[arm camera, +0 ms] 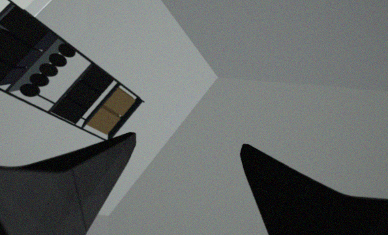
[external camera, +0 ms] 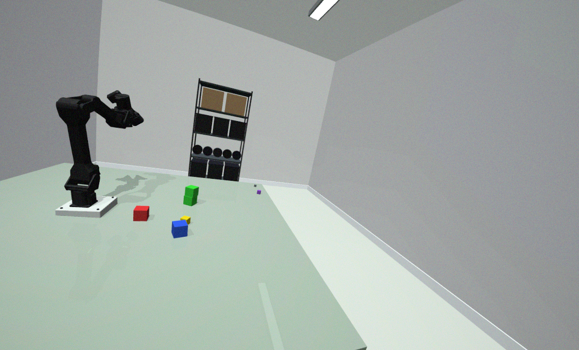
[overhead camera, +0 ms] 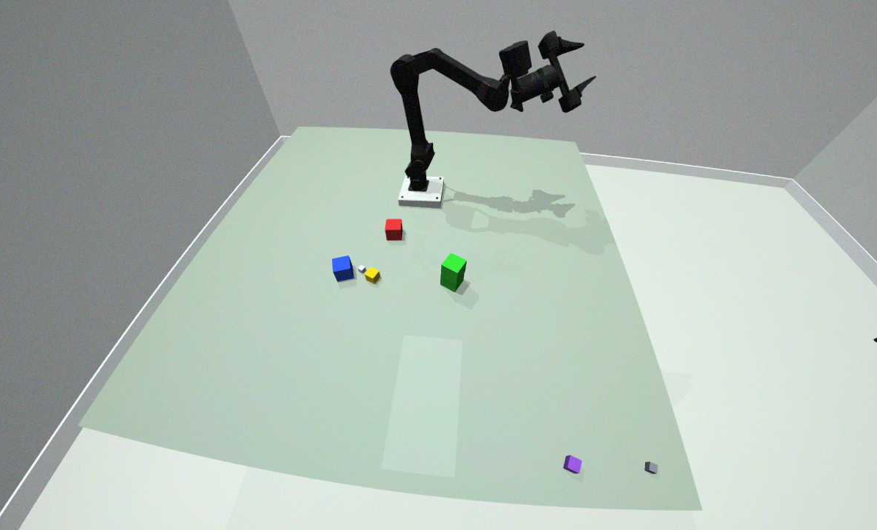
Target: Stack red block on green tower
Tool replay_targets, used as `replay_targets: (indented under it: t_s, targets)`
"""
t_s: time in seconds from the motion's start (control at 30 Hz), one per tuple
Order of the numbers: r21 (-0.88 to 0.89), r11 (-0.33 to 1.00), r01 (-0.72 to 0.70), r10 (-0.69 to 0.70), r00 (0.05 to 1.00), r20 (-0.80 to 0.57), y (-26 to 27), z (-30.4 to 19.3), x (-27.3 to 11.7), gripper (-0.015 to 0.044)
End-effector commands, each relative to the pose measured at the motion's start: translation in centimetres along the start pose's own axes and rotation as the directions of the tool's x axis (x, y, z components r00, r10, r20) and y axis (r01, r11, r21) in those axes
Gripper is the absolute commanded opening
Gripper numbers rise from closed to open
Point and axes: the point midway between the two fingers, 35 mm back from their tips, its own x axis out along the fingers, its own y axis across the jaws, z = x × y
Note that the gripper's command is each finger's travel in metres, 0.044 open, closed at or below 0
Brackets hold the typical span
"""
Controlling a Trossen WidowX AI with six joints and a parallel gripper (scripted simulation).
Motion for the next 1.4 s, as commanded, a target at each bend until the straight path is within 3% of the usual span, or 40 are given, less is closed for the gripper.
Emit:
replay_targets:
  t_s: [0.0,0.33,0.5,0.67,0.87,1.03,1.37]
  targets:
    - [0.005,1.0,-0.007,0.007,1.0,-0.002,0.2,-0.1,-0.1,0.0426]
    - [0.348,0.879,-0.326,0.384,0.917,-0.111,9.6,-6.2,-5.2,0.044]
    - [0.545,0.733,-0.408,0.567,0.809,-0.157,13.9,-9.0,-9.6,0.044]
    - [0.724,0.558,-0.405,0.723,0.666,-0.185,17.4,-11.2,-14.9,0.044]
    - [0.887,0.356,-0.296,0.864,0.467,-0.191,20.2,-13.0,-22.0,0.044]
    - [0.968,0.218,-0.121,0.938,0.3,-0.174,21.3,-13.7,-28.1,0.044]
    - [0.953,0.064,0.295,0.998,0.008,-0.07,21.4,-12.8,-38.6,0.044]
